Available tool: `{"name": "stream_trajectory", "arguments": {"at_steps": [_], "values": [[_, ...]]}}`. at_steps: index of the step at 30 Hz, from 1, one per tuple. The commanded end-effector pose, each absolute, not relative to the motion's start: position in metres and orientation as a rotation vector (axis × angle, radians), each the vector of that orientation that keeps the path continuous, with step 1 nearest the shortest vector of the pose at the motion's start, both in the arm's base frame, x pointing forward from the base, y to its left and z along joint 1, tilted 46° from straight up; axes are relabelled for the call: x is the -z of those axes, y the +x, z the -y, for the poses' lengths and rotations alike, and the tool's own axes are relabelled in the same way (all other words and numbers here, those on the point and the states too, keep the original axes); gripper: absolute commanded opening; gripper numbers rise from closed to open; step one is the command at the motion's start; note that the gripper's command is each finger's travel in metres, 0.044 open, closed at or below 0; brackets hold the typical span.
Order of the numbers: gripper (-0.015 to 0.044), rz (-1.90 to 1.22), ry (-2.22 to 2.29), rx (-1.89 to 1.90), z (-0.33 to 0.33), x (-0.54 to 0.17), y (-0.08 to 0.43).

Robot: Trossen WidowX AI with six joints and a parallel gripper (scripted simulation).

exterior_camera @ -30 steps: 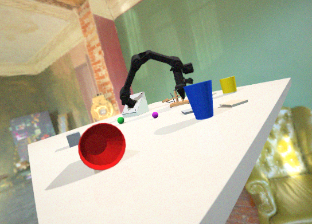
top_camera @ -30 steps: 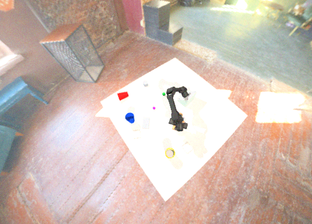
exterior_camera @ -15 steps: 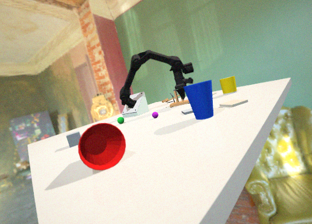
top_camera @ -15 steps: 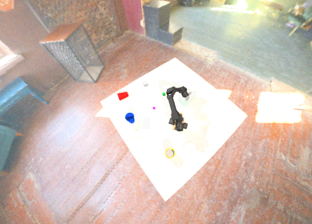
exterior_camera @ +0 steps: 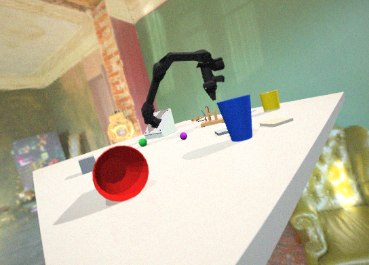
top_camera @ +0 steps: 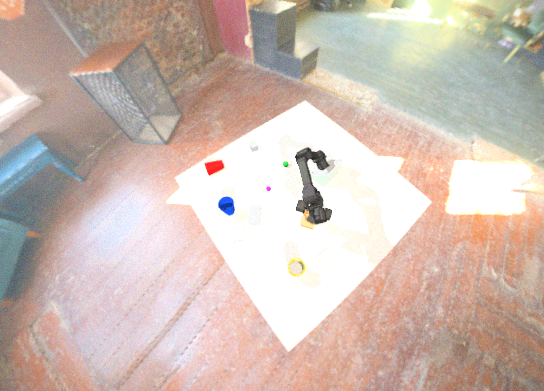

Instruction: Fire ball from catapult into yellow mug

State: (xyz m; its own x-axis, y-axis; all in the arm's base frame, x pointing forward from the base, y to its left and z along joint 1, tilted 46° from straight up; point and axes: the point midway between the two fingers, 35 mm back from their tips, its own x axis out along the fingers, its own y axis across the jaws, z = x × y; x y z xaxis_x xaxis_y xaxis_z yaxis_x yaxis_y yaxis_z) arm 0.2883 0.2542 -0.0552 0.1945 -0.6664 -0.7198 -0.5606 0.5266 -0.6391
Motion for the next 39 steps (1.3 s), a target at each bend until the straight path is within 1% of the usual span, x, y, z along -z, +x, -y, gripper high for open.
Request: {"name": "stream_trajectory", "arguments": {"at_steps": [1, 5, 8, 9, 13, 14, 19, 24, 29, 33, 39], "values": [[0.0440, -1.479, -1.126, 0.111, -0.250, 0.057, 0.290], [0.0440, -1.469, -1.125, 0.099, -0.279, 0.026, 0.278], [0.0440, -1.467, -1.125, 0.097, -0.285, 0.019, 0.275], [0.0414, -1.477, -1.129, 0.109, -0.270, 0.031, 0.282], [0.0309, -1.479, -1.092, 0.111, -0.251, 0.013, 0.302], [0.0300, -1.478, -1.075, 0.113, -0.242, 0.005, 0.310], [0.0300, -1.466, -0.994, 0.142, -0.190, -0.033, 0.343], [0.0300, -1.424, -0.874, 0.245, -0.117, -0.074, 0.369], [0.0300, -1.375, -0.768, 0.375, -0.039, -0.112, 0.374], [0.0300, -1.336, -0.697, 0.489, 0.017, -0.137, 0.367], [0.0300, -1.329, -0.686, 0.509, 0.026, -0.141, 0.365]]}}
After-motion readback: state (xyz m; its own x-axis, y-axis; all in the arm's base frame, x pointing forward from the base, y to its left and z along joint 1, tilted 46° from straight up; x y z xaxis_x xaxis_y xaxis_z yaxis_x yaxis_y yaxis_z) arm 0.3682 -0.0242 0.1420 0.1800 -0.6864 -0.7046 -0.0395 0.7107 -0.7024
